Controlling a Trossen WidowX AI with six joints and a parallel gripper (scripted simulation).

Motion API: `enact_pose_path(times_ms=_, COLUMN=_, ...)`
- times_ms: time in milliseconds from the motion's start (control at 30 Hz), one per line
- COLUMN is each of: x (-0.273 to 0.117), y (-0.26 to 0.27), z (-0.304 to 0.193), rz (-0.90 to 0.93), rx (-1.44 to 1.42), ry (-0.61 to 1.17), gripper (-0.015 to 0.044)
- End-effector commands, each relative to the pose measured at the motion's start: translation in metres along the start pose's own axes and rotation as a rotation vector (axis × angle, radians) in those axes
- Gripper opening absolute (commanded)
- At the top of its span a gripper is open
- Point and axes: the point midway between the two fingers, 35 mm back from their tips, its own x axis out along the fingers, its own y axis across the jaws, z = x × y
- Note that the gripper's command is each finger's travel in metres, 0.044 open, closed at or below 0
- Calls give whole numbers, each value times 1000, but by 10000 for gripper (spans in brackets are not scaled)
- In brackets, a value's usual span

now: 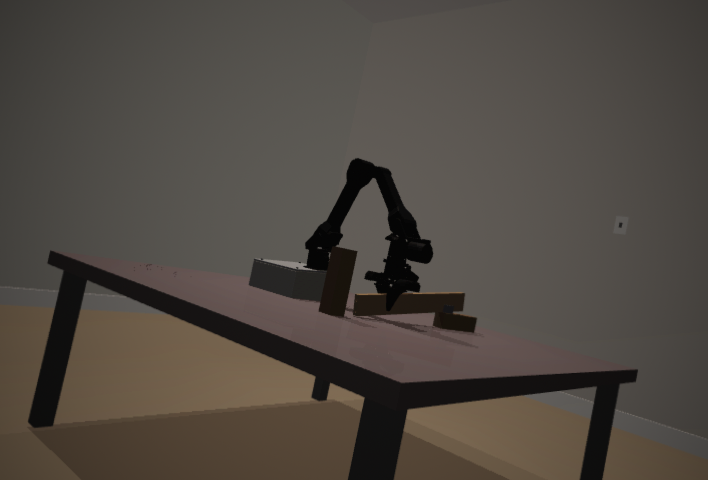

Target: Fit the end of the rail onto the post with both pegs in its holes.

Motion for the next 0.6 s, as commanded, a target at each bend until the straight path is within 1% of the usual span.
enact_pose_path(times_ms=0, x=-5, y=-3, z=1, rz=-7, rx=-3, ry=-6, gripper=0)
enact_pose_path(times_ms=567, x=-14, y=-5, z=1, rz=-8, rx=-3, ry=-6, gripper=0)
